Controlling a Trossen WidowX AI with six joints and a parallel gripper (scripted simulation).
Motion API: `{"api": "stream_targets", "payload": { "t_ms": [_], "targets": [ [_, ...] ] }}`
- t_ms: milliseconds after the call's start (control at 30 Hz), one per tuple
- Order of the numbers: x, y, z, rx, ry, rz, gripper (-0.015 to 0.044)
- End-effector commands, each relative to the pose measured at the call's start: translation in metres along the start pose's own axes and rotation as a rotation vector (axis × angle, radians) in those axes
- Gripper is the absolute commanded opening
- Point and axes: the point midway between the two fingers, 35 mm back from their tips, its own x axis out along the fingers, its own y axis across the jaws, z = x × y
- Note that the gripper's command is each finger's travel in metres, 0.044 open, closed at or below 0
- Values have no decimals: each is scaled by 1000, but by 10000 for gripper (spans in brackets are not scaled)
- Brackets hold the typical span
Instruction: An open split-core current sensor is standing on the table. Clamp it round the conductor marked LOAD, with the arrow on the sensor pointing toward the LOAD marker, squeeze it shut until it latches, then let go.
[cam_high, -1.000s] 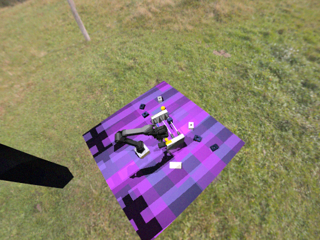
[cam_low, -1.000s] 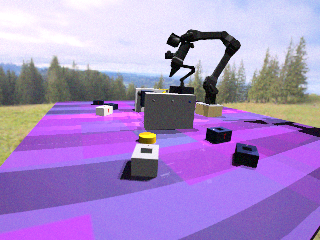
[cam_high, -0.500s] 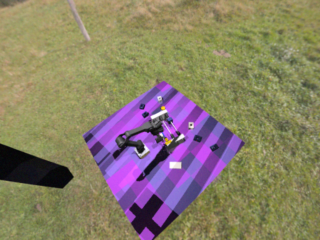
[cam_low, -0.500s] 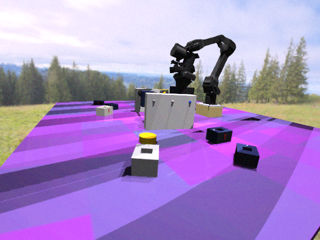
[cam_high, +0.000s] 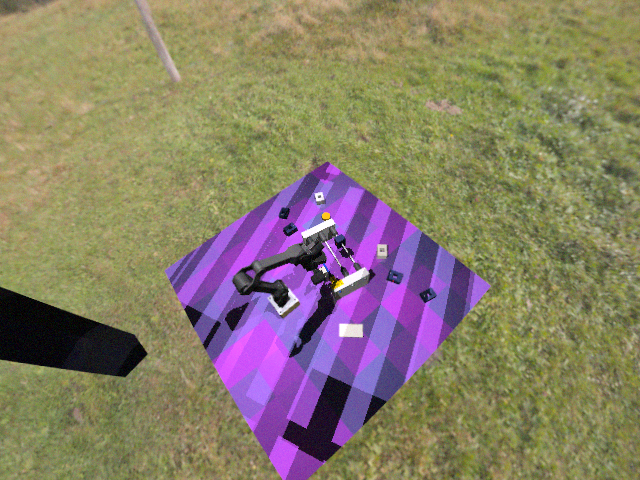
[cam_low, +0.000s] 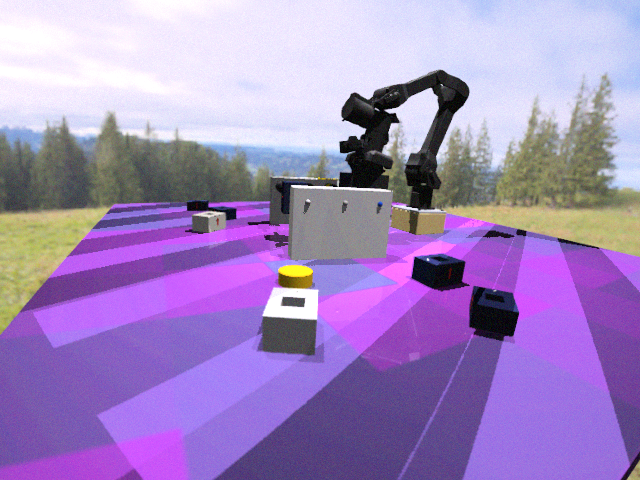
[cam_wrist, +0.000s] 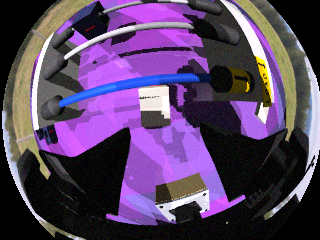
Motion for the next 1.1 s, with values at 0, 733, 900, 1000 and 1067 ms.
{"api": "stream_targets", "payload": {
  "t_ms": [0,733,900,1000,1067],
  "targets": [
    [9,-1,-1,2,3,-7,321],
    [45,-2,-2,2,2,-7,321],
    [50,-2,-3,2,2,-7,321],
    [46,-1,-1,6,1,-4,308],
    [46,-1,-1,6,1,-4,295]
  ]
}}
